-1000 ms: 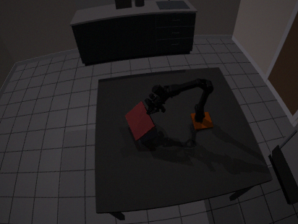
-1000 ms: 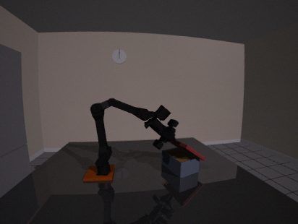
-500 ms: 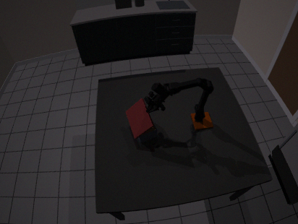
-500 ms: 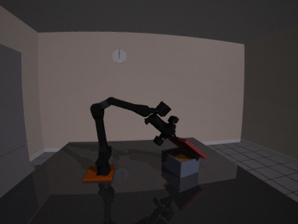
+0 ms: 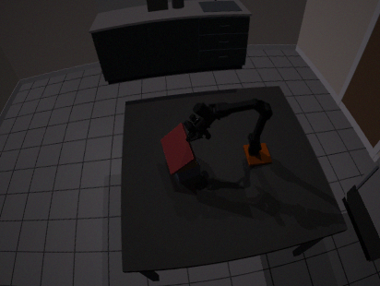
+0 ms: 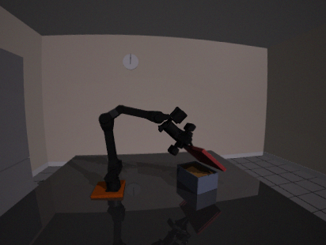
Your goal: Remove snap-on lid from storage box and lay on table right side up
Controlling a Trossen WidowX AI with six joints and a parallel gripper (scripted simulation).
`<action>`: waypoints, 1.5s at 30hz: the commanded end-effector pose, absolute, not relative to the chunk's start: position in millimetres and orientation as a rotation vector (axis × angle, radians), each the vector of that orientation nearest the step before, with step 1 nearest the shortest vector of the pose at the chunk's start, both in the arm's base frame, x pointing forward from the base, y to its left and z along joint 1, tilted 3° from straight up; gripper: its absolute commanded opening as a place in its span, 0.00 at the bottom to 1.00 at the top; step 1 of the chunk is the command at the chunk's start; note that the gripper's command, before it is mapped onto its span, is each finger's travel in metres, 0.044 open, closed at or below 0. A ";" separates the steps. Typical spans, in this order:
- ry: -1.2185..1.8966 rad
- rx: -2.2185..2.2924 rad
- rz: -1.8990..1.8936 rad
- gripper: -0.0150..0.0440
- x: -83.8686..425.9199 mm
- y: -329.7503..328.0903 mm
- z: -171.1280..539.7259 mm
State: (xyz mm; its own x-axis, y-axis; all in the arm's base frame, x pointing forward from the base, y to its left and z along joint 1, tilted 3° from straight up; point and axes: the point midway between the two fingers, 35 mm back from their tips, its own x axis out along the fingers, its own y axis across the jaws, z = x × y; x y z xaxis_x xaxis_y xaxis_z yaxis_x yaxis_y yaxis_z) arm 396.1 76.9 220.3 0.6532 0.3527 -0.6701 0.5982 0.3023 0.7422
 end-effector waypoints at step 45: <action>0.893 1.310 -0.182 0.25 373.0 114.8 236.9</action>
